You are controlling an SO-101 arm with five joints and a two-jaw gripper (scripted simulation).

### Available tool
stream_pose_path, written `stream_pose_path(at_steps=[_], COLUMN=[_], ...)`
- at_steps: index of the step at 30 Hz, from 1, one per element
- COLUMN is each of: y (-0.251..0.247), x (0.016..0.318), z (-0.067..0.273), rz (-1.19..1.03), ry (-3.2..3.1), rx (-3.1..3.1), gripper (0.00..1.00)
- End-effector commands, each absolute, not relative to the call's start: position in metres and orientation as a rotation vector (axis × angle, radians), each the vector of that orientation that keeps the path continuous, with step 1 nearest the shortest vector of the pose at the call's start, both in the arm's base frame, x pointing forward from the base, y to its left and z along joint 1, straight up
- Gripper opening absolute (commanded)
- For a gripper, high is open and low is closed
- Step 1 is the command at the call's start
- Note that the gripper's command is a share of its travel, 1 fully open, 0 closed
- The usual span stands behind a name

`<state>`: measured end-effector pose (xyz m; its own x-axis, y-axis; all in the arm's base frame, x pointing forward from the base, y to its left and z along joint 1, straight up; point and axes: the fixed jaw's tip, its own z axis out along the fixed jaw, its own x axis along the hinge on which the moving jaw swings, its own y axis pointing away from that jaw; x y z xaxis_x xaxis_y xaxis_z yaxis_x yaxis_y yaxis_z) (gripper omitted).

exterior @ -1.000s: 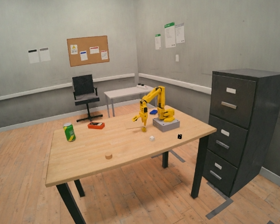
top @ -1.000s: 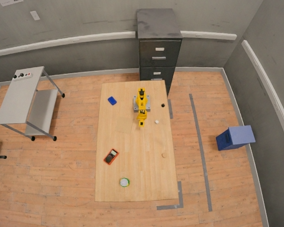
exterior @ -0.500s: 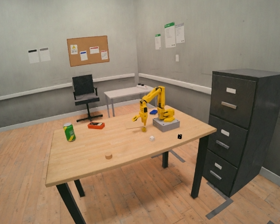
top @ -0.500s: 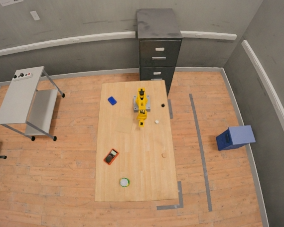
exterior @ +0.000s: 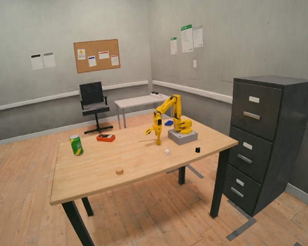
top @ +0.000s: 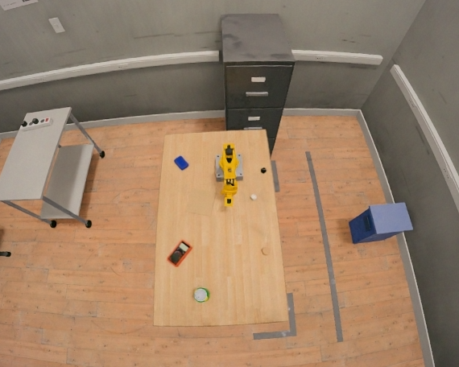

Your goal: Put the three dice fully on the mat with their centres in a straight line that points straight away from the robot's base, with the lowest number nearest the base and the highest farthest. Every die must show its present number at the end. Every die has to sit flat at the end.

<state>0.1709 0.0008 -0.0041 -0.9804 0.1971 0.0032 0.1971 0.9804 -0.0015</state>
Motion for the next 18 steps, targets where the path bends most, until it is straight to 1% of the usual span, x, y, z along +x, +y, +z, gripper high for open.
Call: stream_pose_path(at_steps=[1, 13, 18], y=[0.0, 0.0, 0.0], x=[0.171, 0.17, 0.17], z=[-0.011, -0.032, -0.036], rz=[0.001, 0.001, 0.001], ry=[-3.116, -3.116, -3.116], rx=[-0.334, -0.334, -0.334], gripper=[0.31, 0.31, 0.31])
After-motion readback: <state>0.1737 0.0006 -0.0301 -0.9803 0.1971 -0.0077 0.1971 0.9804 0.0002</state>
